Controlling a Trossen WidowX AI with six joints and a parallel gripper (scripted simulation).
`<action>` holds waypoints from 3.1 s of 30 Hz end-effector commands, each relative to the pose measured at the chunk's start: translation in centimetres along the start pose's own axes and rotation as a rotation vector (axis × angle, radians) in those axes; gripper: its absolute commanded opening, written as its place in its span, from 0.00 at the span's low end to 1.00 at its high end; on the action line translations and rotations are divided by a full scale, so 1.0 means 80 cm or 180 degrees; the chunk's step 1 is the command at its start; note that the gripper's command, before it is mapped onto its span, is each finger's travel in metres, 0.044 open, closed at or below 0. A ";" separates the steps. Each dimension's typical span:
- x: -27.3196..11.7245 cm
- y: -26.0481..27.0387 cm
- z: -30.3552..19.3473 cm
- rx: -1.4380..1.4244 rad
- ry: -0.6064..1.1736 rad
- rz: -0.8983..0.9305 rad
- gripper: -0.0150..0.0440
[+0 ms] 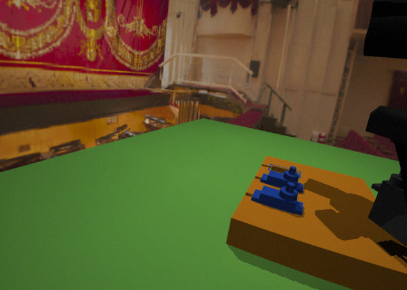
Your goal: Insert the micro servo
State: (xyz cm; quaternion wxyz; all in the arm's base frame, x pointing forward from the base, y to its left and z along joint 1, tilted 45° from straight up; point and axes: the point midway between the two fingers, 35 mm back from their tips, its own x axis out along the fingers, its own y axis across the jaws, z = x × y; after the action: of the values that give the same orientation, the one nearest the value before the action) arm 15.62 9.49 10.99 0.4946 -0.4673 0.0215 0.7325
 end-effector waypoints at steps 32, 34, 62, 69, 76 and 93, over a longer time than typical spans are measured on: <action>-0.001 -0.057 -0.061 -0.0005 0.0022 -0.0001 0.25; -0.001 -0.051 -0.070 -0.0005 0.0023 0.0000 0.25; -0.003 0.037 -0.202 -0.0007 0.0048 0.0013 0.25; -0.004 0.061 -0.237 -0.0009 0.0054 0.0016 0.25; -0.004 0.070 -0.248 0.0008 0.0051 0.0014 0.25; -0.004 0.070 -0.248 0.1677 0.0054 -0.0001 0.25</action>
State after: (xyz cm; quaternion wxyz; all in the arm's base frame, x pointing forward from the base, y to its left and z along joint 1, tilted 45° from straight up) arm 24.50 -3.20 -2.31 0.5839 -0.3532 0.1794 0.7087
